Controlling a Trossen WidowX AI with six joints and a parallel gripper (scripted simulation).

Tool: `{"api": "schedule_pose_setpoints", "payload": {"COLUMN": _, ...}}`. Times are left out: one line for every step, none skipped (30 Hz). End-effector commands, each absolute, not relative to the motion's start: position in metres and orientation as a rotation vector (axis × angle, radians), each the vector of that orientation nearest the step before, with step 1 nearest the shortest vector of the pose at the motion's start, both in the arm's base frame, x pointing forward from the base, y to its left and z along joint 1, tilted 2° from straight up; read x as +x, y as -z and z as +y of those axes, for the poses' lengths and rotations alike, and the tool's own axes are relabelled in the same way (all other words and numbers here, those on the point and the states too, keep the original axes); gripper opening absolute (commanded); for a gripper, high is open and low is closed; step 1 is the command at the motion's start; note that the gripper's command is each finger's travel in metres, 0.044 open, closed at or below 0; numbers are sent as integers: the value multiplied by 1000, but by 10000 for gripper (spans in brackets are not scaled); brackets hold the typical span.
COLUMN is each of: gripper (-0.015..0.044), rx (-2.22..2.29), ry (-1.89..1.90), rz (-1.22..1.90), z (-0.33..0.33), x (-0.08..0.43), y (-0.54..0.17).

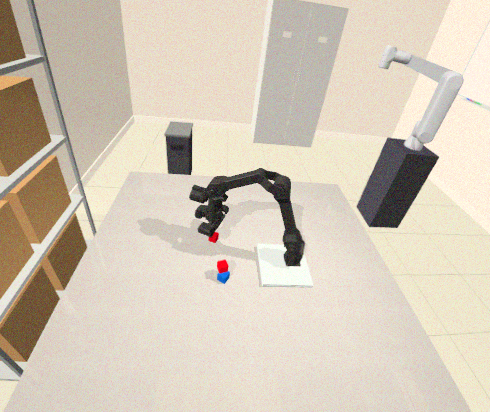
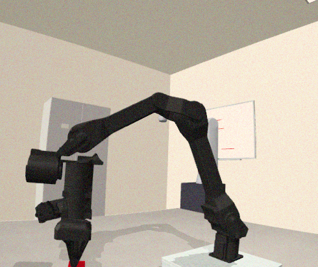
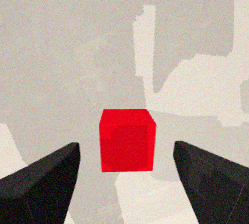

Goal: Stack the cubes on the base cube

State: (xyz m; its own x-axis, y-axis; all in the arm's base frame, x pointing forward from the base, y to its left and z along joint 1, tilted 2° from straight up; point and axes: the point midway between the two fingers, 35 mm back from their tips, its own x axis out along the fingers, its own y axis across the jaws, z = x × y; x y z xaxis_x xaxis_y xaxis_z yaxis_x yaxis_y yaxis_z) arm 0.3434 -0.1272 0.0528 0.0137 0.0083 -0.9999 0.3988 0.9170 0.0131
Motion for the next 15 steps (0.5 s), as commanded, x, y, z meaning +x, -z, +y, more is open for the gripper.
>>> {"api": "schedule_pose_setpoints", "payload": {"gripper": 265, "rx": 328, "ry": 310, "rz": 1550, "z": -126, "x": 340, "y": -43}}
{"api": "schedule_pose_setpoints", "payload": {"gripper": 265, "rx": 328, "ry": 310, "rz": 1550, "z": -126, "x": 340, "y": -41}}
{"api": "schedule_pose_setpoints", "payload": {"gripper": 265, "rx": 328, "ry": 310, "rz": 1550, "z": -126, "x": 340, "y": -40}}
{"api": "schedule_pose_setpoints", "payload": {"gripper": 265, "rx": 328, "ry": 310, "rz": 1550, "z": -126, "x": 340, "y": -38}}
{"api": "schedule_pose_setpoints", "payload": {"gripper": 265, "rx": 328, "ry": 310, "rz": 1550, "z": -126, "x": 340, "y": -36}}
{"api": "schedule_pose_setpoints", "payload": {"gripper": 265, "rx": 328, "ry": 310, "rz": 1550, "z": -126, "x": 340, "y": -35}}
{"api": "schedule_pose_setpoints", "payload": {"gripper": 265, "rx": 328, "ry": 310, "rz": 1550, "z": -126, "x": 340, "y": -33}}
{"api": "schedule_pose_setpoints", "payload": {"gripper": 265, "rx": 328, "ry": 310, "rz": 1550, "z": -126, "x": 340, "y": -31}}
{"api": "schedule_pose_setpoints", "payload": {"gripper": 265, "rx": 328, "ry": 310, "rz": 1550, "z": -126, "x": 340, "y": -30}}
{"api": "schedule_pose_setpoints", "payload": {"gripper": 265, "rx": 328, "ry": 310, "rz": 1550, "z": -126, "x": 340, "y": -29}}
{"api": "schedule_pose_setpoints", "payload": {"gripper": 265, "rx": 328, "ry": 310, "rz": 1550, "z": -126, "x": 340, "y": -29}}
{"api": "schedule_pose_setpoints", "payload": {"gripper": 239, "rx": 328, "ry": 310, "rz": 1550, "z": -126, "x": 340, "y": -29}}
{"api": "schedule_pose_setpoints", "payload": {"gripper": 213, "rx": 328, "ry": 310, "rz": 1550, "z": -126, "x": 340, "y": -29}}
{"api": "schedule_pose_setpoints", "payload": {"gripper": 186, "rx": 328, "ry": 310, "rz": 1550, "z": -126, "x": 340, "y": -29}}
{"api": "schedule_pose_setpoints", "payload": {"gripper": 160, "rx": 328, "ry": 310, "rz": 1550, "z": -126, "x": 340, "y": -29}}
